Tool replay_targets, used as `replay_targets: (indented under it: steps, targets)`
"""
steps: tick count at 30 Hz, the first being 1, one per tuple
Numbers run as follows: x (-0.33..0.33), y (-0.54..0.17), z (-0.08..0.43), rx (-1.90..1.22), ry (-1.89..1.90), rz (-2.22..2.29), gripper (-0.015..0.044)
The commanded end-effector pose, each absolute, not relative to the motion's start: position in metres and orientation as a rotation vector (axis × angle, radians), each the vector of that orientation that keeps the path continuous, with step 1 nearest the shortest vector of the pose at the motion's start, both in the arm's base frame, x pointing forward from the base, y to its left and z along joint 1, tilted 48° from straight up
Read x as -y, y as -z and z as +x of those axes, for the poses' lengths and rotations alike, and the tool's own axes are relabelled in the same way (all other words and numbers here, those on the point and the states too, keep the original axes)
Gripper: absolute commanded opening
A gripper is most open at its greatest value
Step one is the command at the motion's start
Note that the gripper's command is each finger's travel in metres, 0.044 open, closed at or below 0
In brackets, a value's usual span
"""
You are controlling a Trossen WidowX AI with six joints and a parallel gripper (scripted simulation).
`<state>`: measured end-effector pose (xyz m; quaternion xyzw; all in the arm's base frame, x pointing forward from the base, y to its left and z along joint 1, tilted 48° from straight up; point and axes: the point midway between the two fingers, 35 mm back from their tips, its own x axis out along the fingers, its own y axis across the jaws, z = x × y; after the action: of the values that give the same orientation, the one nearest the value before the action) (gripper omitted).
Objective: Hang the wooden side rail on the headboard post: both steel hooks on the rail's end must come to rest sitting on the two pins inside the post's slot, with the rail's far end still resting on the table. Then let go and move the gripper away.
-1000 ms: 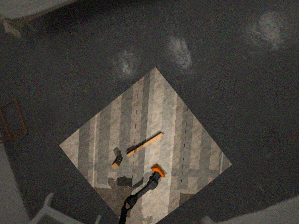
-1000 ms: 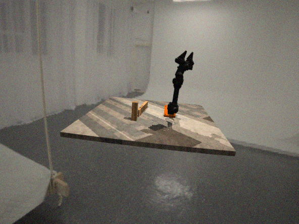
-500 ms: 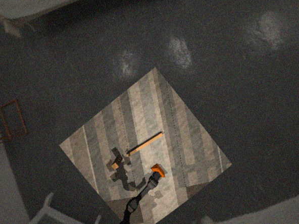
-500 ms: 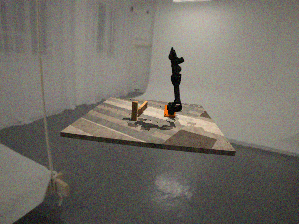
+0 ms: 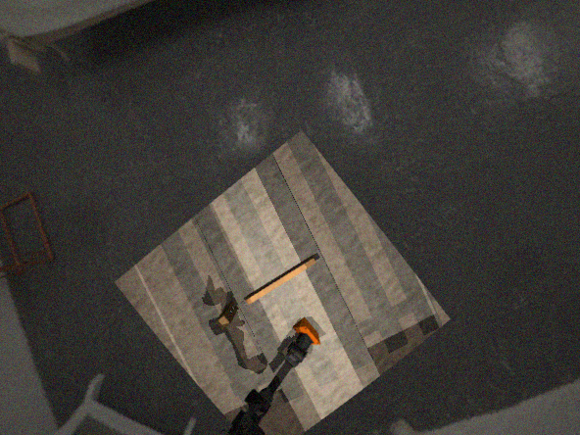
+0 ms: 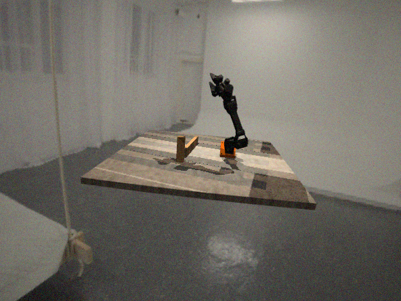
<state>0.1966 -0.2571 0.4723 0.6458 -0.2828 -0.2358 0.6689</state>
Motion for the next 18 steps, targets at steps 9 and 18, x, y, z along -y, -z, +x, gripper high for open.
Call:
replay_targets:
  steps: [9,18]
  targets:
    - [0.195,-0.361,0.273,0.142,0.43,2.044,0.044]
    - [0.12,-0.288,0.297,-0.301,0.465,2.459,0.044]
